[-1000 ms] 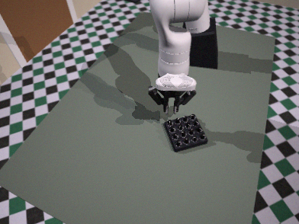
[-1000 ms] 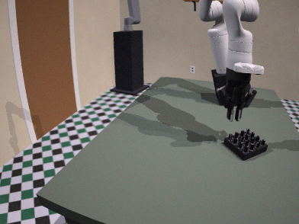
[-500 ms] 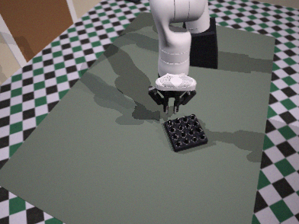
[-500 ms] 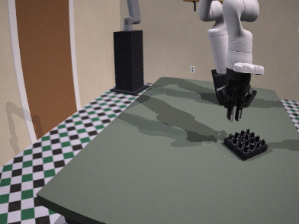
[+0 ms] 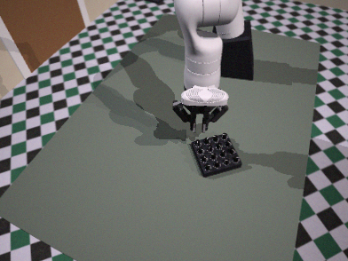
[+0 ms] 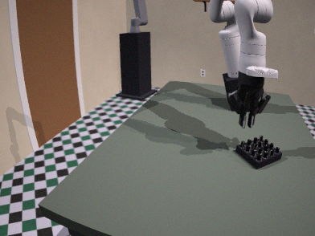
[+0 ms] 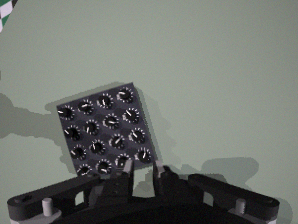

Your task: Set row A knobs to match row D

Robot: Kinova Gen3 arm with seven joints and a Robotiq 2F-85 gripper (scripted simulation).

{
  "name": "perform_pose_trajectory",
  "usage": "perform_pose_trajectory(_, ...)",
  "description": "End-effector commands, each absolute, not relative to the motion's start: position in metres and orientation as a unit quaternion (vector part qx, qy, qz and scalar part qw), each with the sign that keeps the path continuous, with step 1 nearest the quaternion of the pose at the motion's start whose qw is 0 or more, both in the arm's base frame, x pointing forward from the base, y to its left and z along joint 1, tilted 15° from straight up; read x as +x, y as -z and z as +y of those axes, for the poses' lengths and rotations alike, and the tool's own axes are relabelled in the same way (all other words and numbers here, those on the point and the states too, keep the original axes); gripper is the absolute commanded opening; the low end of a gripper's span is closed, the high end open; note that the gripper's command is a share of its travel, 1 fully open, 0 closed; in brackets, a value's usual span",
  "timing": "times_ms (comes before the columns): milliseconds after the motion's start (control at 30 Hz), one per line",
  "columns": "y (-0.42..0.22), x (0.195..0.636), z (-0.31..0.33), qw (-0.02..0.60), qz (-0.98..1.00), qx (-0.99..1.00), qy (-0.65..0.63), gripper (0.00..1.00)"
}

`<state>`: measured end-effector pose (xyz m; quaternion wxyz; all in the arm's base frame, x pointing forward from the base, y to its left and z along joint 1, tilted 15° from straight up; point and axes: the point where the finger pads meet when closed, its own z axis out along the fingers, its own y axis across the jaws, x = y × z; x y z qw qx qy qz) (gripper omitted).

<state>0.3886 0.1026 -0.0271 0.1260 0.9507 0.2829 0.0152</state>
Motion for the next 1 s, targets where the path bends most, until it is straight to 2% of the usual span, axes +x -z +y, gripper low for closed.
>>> perform_pose_trajectory(0,0.027,0.389,0.103,0.126,0.283,0.951,-0.016,0.19)
perform_pose_trajectory(967,0.052,0.392,0.096,0.126,0.283,0.951,-0.015,0.19)
